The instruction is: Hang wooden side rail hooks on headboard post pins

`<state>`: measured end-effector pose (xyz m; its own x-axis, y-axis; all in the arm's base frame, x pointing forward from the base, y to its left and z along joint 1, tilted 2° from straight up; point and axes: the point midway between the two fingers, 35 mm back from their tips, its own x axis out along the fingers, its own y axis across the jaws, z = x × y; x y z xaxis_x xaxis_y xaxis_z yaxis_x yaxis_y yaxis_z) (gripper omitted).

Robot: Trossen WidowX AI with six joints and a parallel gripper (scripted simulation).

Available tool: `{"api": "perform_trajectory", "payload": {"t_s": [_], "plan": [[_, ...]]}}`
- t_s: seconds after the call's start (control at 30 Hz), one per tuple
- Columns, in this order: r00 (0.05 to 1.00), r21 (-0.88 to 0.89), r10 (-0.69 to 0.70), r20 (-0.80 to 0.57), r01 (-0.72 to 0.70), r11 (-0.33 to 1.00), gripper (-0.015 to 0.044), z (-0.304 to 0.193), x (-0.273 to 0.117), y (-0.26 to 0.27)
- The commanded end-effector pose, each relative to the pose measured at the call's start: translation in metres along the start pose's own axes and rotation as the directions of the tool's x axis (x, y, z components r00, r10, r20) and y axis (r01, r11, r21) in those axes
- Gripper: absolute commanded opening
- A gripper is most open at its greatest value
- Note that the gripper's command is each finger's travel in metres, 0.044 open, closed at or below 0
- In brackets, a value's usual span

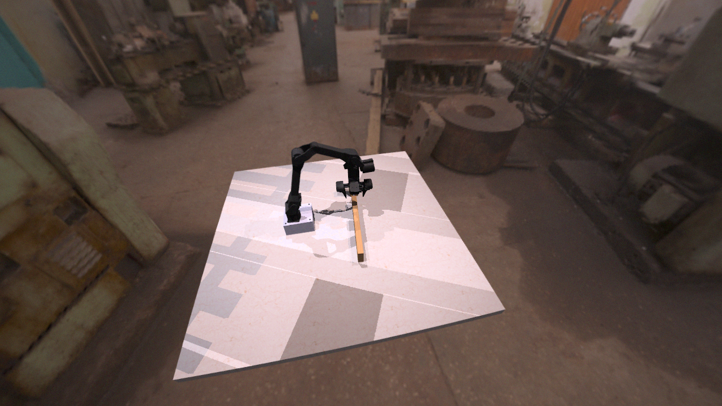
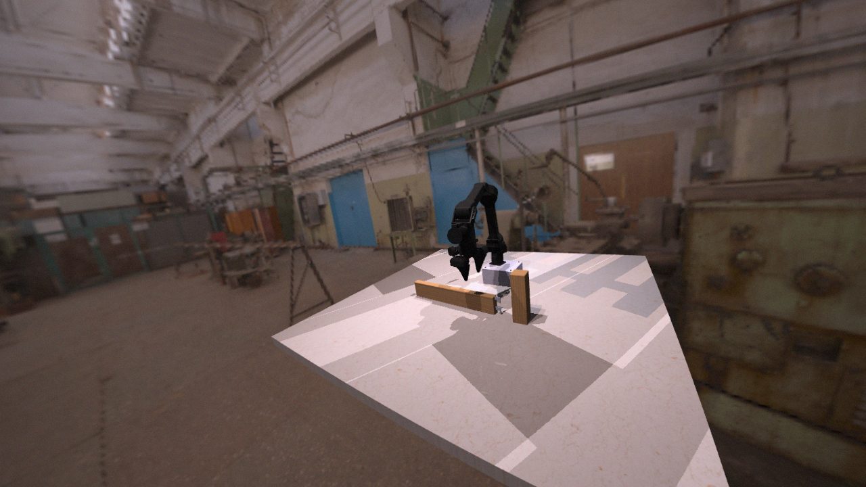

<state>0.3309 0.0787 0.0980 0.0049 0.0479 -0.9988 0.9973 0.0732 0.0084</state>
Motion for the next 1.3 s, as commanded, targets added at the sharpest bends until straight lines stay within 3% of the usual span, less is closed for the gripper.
{"api": "perform_trajectory", "payload": {"t_s": [0.0, 0.1, 1.27], "plan": [[1.000, 0.016, -0.004, 0.009, 0.004, 1.000, 0.0440, 0.001, 0.008, 0.001], [1.000, 0.016, -0.004, 0.009, 0.004, 1.000, 0.0440, 0.001, 0.033, 0.001], [1.000, 0.016, -0.007, 0.009, 0.007, 1.000, 0.0440, 0.002, 0.087, 0.001]]}}
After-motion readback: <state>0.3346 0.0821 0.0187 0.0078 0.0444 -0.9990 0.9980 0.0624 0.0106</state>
